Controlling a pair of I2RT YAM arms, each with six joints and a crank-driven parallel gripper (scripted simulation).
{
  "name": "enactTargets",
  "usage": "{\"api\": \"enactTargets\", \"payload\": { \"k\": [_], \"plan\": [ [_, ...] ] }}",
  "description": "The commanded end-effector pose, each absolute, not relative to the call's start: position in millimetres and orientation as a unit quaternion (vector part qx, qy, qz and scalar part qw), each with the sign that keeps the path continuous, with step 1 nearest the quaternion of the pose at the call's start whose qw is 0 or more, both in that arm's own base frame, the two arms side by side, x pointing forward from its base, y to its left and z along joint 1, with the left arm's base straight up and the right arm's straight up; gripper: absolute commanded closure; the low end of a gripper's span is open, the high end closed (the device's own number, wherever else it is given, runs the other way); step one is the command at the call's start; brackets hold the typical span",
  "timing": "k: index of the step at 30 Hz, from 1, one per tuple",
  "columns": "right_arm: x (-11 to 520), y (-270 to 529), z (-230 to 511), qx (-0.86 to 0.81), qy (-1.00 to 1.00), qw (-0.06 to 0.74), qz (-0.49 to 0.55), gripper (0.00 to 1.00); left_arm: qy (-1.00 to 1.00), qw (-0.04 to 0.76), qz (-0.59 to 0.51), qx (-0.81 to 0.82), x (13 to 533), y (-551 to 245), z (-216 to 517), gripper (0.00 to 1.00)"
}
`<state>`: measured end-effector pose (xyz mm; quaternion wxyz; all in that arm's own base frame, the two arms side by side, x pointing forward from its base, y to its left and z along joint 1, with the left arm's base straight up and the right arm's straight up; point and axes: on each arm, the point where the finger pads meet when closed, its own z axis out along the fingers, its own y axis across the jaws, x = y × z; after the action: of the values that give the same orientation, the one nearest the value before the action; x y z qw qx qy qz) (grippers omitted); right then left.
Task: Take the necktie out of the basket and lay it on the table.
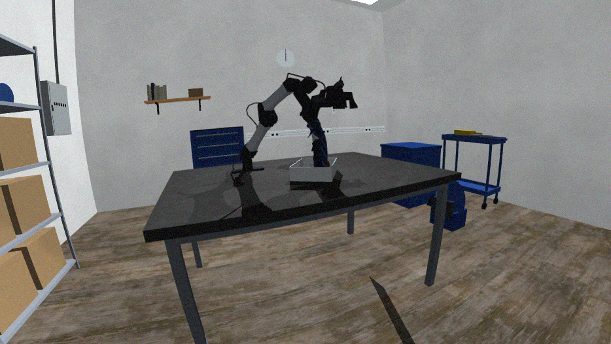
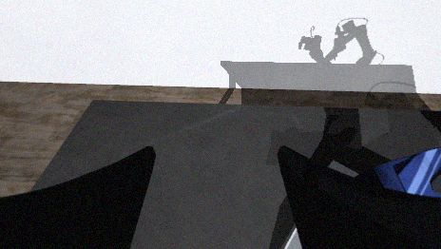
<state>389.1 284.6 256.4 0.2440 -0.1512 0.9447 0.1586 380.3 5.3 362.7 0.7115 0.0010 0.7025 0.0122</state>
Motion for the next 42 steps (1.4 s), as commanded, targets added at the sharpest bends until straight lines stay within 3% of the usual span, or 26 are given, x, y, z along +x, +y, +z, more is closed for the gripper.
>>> {"api": "enactTargets", "payload": {
  "k": [1,42],
  "plan": [
    [381.6,269.8,290.6,-0.174,0.976,0.100,0.087,0.95,0.703,0.712,0.012,0.001,380.3,5.3,362.7,0.00],
    [320.5,97.8,283.4,-0.173,0.983,0.029,0.045,0.95,0.703,0.712,0.012,0.001,380.3,5.3,362.7,0.00]
  ]
}}
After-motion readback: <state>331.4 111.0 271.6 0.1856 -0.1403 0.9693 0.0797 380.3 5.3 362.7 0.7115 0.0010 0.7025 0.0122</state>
